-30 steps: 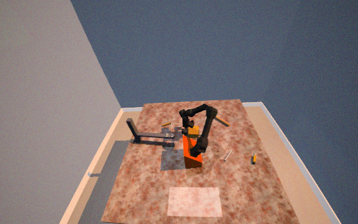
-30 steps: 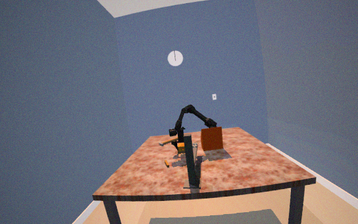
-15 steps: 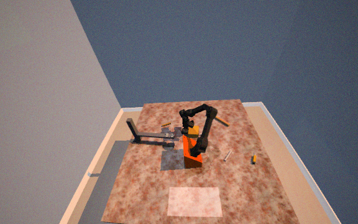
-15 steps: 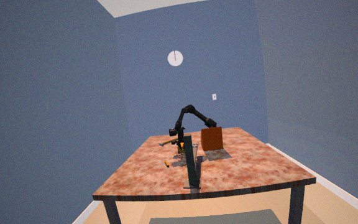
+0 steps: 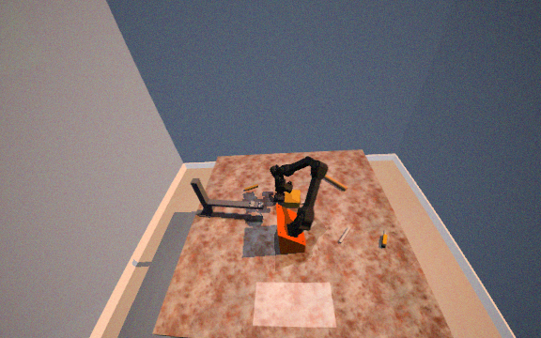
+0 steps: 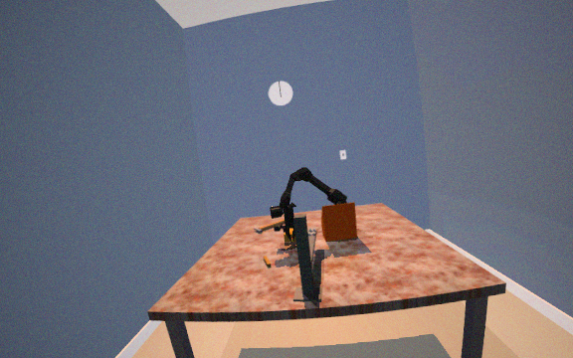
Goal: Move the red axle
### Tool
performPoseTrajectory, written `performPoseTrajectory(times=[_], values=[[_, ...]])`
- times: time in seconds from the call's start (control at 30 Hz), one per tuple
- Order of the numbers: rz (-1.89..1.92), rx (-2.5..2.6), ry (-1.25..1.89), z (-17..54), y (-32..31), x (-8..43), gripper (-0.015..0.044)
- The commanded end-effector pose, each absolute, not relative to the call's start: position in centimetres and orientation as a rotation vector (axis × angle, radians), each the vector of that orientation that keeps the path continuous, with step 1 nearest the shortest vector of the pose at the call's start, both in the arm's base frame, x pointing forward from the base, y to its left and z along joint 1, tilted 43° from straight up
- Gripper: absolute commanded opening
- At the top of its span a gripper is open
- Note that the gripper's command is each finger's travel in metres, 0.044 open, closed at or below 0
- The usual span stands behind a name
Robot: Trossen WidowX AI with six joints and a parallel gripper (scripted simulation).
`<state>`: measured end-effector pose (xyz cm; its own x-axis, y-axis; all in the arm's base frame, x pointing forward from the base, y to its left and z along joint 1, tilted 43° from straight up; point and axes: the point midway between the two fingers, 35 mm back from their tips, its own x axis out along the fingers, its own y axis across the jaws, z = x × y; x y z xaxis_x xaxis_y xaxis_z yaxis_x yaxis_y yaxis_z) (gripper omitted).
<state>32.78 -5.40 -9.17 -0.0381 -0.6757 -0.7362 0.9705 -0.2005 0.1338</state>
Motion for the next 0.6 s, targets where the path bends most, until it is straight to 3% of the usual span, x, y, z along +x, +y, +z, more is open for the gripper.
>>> performPoseTrajectory(times=[0.0,0.57], values=[[-1.602,0.824,0.485,-9.5,-5.0,33.0,0.0],[-1.6,0.825,0.487,-11.3,-3.0,33.9,0.0]])
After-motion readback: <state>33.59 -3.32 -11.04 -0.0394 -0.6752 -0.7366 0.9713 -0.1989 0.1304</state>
